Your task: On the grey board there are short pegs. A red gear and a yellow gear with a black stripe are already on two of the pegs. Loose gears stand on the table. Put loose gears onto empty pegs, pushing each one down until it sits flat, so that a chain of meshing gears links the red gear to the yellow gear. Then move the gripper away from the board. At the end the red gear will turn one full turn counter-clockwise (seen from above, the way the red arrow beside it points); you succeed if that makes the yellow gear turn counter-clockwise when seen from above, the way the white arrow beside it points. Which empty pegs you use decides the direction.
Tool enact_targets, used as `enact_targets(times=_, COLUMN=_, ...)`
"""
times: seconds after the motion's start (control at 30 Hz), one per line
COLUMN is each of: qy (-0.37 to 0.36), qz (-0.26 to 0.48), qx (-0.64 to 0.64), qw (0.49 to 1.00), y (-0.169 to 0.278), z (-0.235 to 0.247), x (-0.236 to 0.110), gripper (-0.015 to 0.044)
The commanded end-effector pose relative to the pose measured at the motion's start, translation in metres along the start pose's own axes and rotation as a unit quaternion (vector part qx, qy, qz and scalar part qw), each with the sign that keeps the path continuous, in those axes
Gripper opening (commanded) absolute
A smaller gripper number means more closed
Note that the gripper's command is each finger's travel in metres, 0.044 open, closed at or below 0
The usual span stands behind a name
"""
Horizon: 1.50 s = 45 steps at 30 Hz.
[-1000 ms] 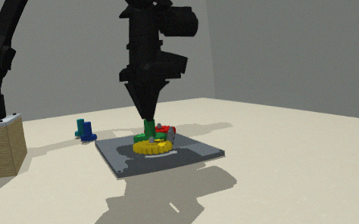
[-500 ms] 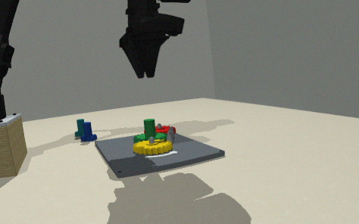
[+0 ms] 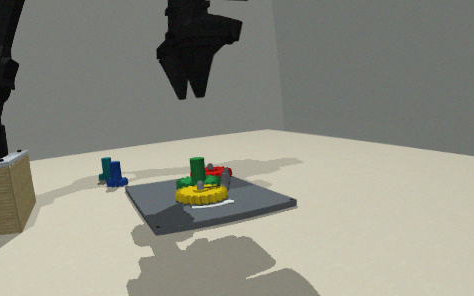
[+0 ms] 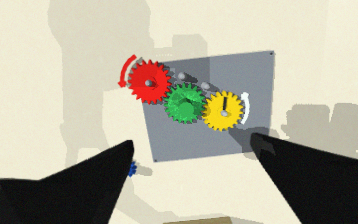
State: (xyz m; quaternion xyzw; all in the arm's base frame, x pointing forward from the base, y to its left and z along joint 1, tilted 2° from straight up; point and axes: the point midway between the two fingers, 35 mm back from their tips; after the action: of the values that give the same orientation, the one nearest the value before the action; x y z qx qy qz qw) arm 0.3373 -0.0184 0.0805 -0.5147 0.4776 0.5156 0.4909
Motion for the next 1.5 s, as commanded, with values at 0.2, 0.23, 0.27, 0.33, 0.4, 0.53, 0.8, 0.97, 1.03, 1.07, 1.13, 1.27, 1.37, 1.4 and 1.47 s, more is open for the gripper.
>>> enact_targets(times=0.2, qy=0.0, qz=0.0, qx=-0.002, qw=1.0, y=0.0, z=0.0, x=0.0, gripper=0.044)
enact_targets(times=0.23, qy=0.0, qz=0.0, qx=-0.002, qw=1.0, y=0.0, z=0.0, x=0.0, gripper=0.044)
enact_targets(times=0.27, qy=0.0, qz=0.0, qx=-0.002, qw=1.0, y=0.0, z=0.0, x=0.0, gripper=0.044)
enact_targets(times=0.33, qy=0.0, qz=0.0, qx=-0.002, qw=1.0, y=0.0, z=0.0, x=0.0, gripper=0.044)
enact_targets(times=0.4, qy=0.0, qz=0.0, qx=-0.002, qw=1.0, y=0.0, z=0.0, x=0.0, gripper=0.044)
enact_targets(times=0.53, qy=0.0, qz=0.0, qx=-0.002, qw=1.0, y=0.0, z=0.0, x=0.0, gripper=0.044)
enact_targets(times=0.8, qy=0.0, qz=0.0, qx=-0.002, qw=1.0, y=0.0, z=0.0, x=0.0, gripper=0.044)
enact_targets(times=0.97, qy=0.0, qz=0.0, qx=-0.002, qw=1.0, y=0.0, z=0.0, x=0.0, gripper=0.044)
enact_targets(times=1.03, qy=0.0, qz=0.0, qx=-0.002, qw=1.0, y=0.0, z=0.011, x=-0.002, gripper=0.044)
enact_targets(times=1.07, qy=-0.001, qz=0.0, qx=-0.002, qw=1.0, y=0.0, z=0.024, x=-0.004, gripper=0.044)
enact_targets(times=1.13, qy=-0.002, qz=0.0, qx=-0.002, qw=1.0, y=0.002, z=0.056, x=-0.008, gripper=0.044)
enact_targets(times=1.27, qy=-0.006, qz=0.0, qx=-0.002, qw=1.0, y=0.015, z=0.119, x=-0.017, gripper=0.044)
enact_targets(times=1.37, qy=-0.008, qz=0.001, qx=-0.002, qw=1.0, y=0.034, z=0.164, x=-0.024, gripper=0.044)
enact_targets(times=1.4, qy=-0.009, qz=0.001, qx=-0.002, qw=1.0, y=0.041, z=0.178, x=-0.027, gripper=0.044)
enact_targets(times=1.47, qy=-0.011, qz=0.002, qx=-0.002, qw=1.0, y=0.058, z=0.205, x=-0.031, gripper=0.044)
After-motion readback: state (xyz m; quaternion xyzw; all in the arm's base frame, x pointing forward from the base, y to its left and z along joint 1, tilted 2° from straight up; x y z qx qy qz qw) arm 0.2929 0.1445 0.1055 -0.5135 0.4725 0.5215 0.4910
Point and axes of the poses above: the point midway between the two fingers, 35 mm back from their tips, its own x axis out along the fingers, its own z axis across the jaws, y = z × x, and after that the axes turned 7 degrees about -x, right-handed
